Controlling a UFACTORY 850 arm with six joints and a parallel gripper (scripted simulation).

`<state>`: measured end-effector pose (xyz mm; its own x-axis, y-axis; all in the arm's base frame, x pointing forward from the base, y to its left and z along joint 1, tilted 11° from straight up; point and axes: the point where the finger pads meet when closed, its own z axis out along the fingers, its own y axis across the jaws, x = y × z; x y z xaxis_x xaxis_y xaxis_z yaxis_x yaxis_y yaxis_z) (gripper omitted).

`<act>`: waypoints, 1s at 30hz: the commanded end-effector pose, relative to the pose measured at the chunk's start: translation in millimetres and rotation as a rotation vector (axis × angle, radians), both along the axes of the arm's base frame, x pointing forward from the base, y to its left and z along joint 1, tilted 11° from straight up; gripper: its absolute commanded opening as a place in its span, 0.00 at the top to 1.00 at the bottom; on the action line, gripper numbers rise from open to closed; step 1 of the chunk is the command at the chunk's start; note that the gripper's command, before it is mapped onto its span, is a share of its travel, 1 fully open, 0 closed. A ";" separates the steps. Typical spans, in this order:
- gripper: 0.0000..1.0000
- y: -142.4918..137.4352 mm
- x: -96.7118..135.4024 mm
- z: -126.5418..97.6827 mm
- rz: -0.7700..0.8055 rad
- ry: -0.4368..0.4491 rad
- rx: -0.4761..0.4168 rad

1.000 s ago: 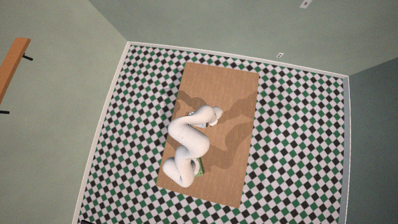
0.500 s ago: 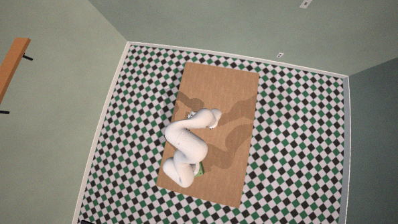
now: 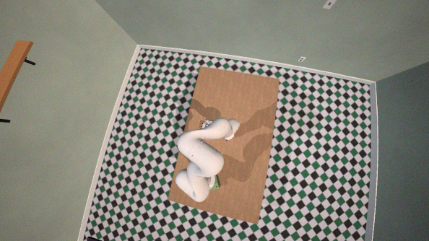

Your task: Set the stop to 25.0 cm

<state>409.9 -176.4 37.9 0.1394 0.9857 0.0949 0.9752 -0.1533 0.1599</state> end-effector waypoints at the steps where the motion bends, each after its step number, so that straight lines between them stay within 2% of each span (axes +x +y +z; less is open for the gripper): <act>1: 0.94 0.2 -2.7 -1.3 -0.001 -0.005 -0.003; 30: 0.94 3.4 -14.3 -17.6 -0.001 -0.005 -0.003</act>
